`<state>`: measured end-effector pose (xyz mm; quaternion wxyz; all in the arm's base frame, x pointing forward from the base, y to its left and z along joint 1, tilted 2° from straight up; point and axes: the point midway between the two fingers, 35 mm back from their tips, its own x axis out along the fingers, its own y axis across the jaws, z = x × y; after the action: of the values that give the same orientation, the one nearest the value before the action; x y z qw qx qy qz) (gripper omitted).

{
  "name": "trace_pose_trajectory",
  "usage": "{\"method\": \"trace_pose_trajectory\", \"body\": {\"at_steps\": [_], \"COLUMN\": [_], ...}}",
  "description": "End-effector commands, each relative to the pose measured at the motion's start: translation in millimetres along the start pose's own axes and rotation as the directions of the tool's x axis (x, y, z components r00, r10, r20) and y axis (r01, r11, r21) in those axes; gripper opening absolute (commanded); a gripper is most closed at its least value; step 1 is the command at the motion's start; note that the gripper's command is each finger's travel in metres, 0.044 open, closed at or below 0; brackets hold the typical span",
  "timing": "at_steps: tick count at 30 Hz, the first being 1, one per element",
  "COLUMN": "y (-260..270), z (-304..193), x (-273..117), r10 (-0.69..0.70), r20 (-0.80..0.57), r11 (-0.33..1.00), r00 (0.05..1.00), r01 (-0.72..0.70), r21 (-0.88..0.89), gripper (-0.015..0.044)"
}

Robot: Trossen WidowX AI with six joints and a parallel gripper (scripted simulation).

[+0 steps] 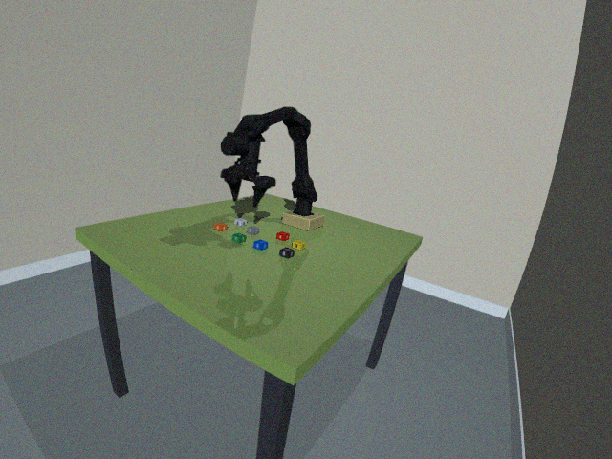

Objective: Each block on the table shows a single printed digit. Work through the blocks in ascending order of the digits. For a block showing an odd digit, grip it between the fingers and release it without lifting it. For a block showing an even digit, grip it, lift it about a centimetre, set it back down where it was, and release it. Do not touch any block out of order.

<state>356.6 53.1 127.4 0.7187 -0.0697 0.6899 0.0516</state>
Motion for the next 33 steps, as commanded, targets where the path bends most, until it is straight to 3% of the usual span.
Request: {"method": "trace_pose_trajectory", "body": {"at_steps": [1, 5, 13, 33], "y": [0, -11, -126, -129], "z": [1, 0, -30, -31], "x": [-1, -1, -2, -2], "r10": [0.000, -0.001, -0.013, -0.013], "r20": [0.002, 0.002, -0.001, -0.001], "r11": [1.000, 1.000, 1.000, 1.000], "r00": [1.000, 1.000, 1.000, 1.000], "r01": [0.000, 0.001, 0.013, 0.013], "r21": [-0.004, -0.004, -0.004, -0.004], "gripper": [0.0400, 0.0400, 0.0400, 0.0400]}}
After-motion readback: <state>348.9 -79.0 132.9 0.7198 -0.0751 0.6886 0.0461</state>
